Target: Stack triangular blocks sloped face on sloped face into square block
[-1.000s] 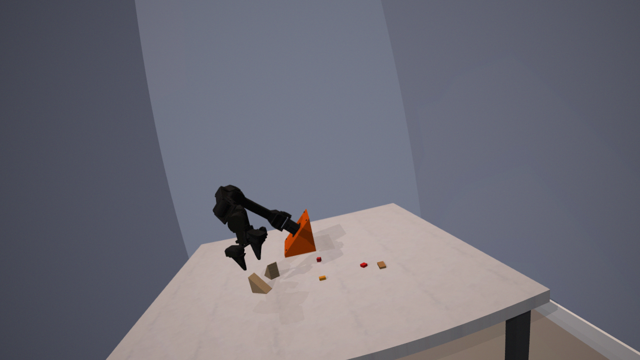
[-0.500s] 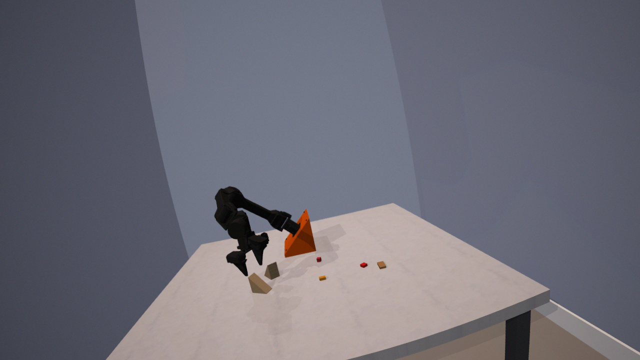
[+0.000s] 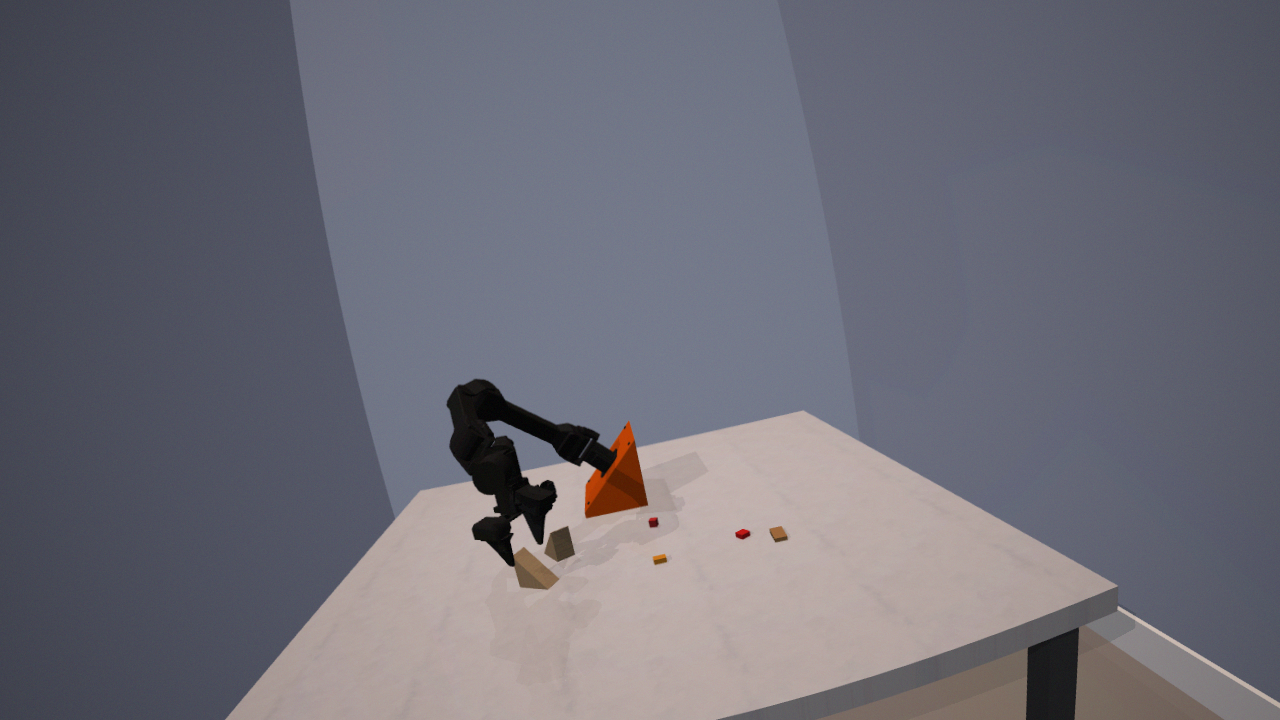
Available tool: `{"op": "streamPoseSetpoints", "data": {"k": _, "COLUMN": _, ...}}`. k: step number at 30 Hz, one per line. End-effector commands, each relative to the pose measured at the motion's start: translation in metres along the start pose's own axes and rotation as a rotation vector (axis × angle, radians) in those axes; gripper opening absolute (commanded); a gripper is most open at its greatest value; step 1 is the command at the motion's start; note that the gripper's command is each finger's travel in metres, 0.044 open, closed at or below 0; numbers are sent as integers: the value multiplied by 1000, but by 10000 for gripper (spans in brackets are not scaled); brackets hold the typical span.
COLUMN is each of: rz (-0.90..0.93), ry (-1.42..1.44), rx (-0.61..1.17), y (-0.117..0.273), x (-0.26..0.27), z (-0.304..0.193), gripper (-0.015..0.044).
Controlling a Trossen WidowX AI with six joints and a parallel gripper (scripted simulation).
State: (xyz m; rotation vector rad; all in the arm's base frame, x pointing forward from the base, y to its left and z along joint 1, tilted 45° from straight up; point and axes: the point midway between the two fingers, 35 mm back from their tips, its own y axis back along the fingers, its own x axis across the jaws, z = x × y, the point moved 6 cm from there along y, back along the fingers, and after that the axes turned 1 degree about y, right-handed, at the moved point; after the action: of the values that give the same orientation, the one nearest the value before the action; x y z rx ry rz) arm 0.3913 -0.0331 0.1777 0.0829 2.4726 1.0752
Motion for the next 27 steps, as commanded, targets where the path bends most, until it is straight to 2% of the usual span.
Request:
{"op": "streamPoseSetpoints", "data": {"k": 1, "rz": 9, "ry": 10, "rx": 7, "y": -11, "x": 2, "z": 1, "gripper": 440}}
{"op": "streamPoseSetpoints", "data": {"k": 27, "rz": 7, "ry": 10, "rx": 11, "y": -53, "x": 5, "z": -1, "gripper": 440}}
